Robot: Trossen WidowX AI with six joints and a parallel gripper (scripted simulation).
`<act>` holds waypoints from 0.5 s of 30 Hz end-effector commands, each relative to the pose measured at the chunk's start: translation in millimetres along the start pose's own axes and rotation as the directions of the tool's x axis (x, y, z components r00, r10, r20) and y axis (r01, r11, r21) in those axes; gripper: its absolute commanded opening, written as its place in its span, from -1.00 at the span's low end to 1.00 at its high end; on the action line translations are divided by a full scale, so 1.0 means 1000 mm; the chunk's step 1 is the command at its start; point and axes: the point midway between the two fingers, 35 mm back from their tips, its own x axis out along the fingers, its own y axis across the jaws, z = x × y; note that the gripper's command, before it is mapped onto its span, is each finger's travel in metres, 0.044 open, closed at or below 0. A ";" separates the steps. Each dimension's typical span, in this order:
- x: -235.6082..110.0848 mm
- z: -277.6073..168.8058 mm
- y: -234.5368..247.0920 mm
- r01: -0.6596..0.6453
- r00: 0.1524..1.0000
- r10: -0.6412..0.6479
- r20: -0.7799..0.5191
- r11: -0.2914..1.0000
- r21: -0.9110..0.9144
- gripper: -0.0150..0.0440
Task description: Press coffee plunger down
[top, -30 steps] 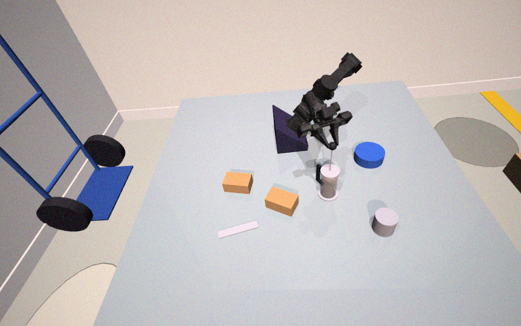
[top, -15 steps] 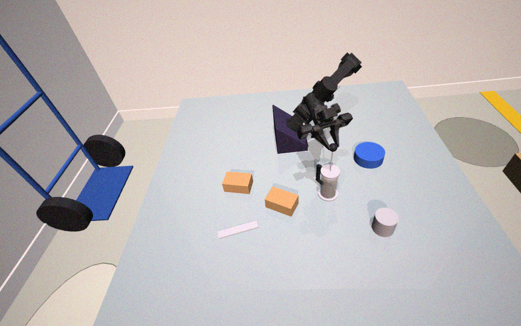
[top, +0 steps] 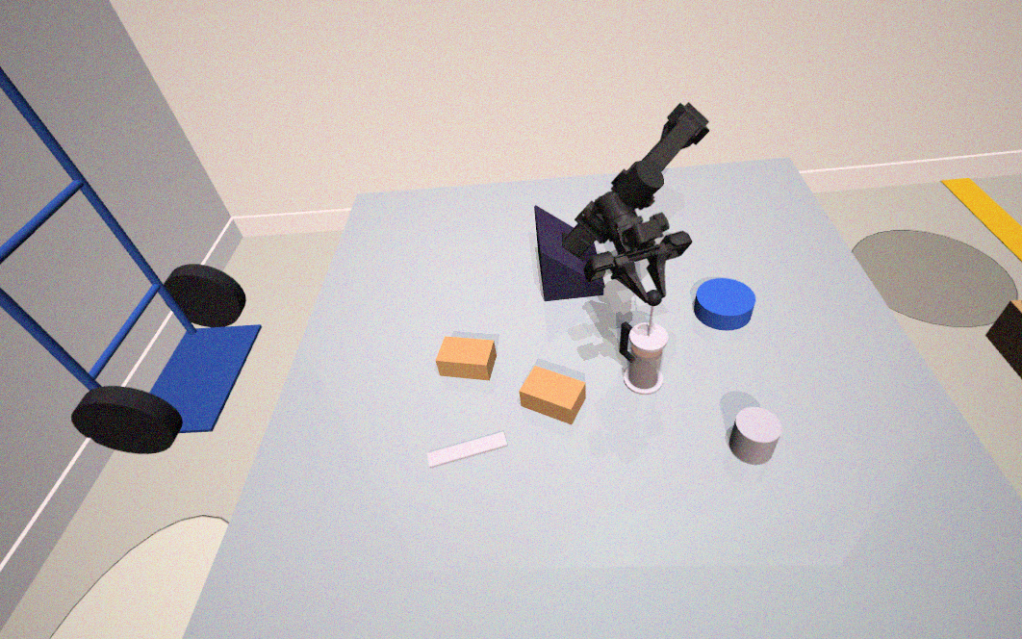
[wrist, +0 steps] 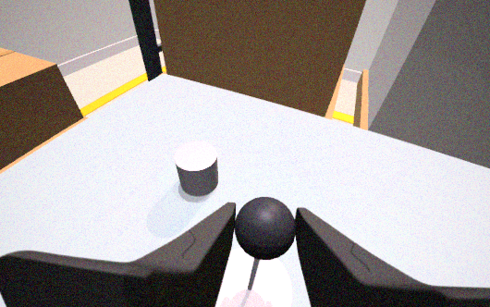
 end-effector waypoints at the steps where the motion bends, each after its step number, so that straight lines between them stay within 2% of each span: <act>1: 0.010 -0.020 -0.004 -0.001 0.999 0.002 -0.033 1.000 0.029 -0.10; 15: 0.023 -0.039 -0.003 -0.001 1.000 0.002 -0.031 1.000 0.029 -0.10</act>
